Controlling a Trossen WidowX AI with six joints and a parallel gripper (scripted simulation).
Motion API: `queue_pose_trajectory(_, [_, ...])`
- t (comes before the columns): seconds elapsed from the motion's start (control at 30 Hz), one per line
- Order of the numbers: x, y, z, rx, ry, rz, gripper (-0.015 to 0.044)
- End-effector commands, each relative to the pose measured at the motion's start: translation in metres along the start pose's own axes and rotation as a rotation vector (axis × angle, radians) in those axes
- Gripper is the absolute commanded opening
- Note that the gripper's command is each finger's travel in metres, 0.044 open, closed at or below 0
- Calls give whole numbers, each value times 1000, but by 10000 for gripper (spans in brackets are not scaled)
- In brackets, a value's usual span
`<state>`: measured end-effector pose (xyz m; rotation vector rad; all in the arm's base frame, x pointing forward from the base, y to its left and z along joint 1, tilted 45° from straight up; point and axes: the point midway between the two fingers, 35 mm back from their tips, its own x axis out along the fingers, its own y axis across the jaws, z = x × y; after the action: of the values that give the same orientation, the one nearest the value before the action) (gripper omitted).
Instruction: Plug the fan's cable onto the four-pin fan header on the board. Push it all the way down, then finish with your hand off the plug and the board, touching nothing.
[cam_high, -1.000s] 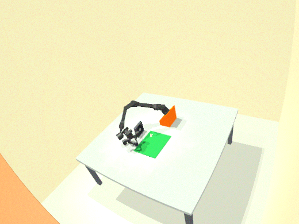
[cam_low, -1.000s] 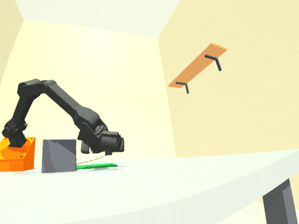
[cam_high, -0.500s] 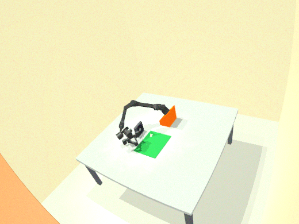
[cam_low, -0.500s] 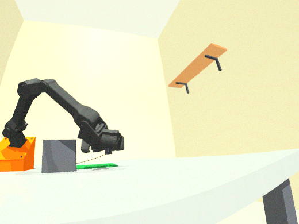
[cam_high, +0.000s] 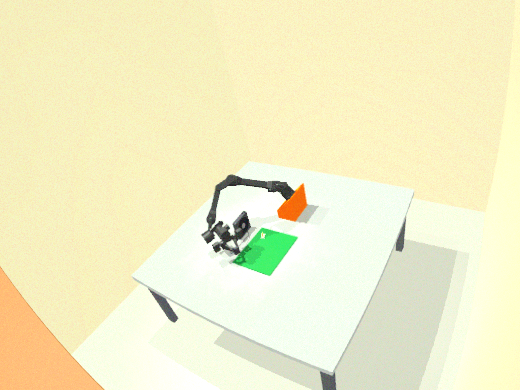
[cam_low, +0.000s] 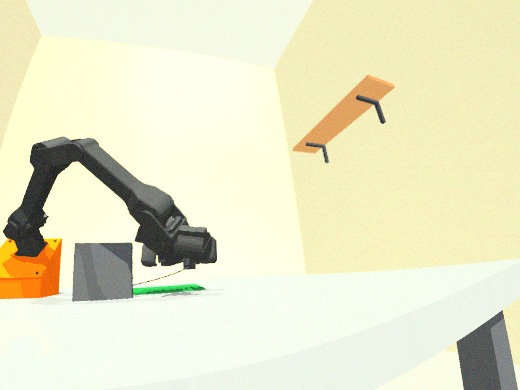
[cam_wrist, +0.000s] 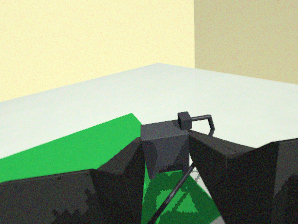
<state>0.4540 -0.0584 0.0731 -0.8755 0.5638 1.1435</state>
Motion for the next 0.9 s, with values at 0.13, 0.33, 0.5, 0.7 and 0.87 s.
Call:
queue_pose_trajectory(0.13, [3,0,-7,-4,-2,4,0])
queue_pose_trajectory(0.33, [4,0,-11,-4,-1,5,0])
queue_pose_trajectory(0.5, [4,0,-14,-4,-1,5,0])
queue_pose_trajectory(0.7, [5,0,-19,-4,-1,5,0])
queue_pose_trajectory(0.87, [5,0,-22,-4,-1,5,0])
